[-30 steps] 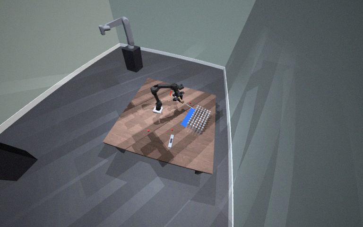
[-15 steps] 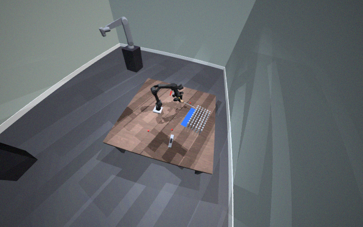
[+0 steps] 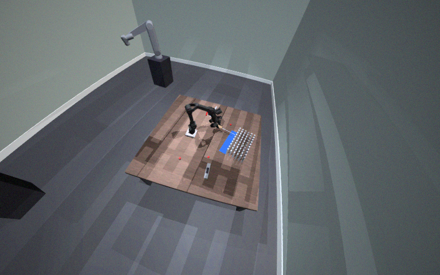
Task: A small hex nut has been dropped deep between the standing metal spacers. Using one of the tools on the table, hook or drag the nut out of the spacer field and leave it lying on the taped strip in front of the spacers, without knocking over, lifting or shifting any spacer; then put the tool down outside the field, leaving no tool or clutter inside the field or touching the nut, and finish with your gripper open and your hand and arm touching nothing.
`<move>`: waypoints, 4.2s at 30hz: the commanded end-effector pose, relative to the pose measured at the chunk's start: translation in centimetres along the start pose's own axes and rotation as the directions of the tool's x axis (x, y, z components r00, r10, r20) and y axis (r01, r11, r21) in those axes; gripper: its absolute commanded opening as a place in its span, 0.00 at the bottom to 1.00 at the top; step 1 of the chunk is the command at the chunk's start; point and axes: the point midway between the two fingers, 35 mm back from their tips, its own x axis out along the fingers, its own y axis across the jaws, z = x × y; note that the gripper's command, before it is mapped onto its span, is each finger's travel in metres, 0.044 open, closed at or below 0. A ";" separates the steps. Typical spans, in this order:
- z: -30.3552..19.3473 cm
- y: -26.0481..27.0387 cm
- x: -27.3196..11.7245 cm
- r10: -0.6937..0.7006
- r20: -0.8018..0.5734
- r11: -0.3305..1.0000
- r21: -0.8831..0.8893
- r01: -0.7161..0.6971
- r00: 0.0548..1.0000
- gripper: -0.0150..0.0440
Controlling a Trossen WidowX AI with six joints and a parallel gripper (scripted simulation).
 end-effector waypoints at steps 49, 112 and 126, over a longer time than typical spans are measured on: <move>1.9 1.1 6.4 0.003 -0.005 1.000 -0.006 -0.003 1.000 0.25; -3.0 1.1 9.3 0.003 -0.011 1.000 -0.006 -0.003 1.000 0.25; -3.9 1.1 9.9 0.003 -0.012 1.000 -0.006 -0.003 1.000 0.25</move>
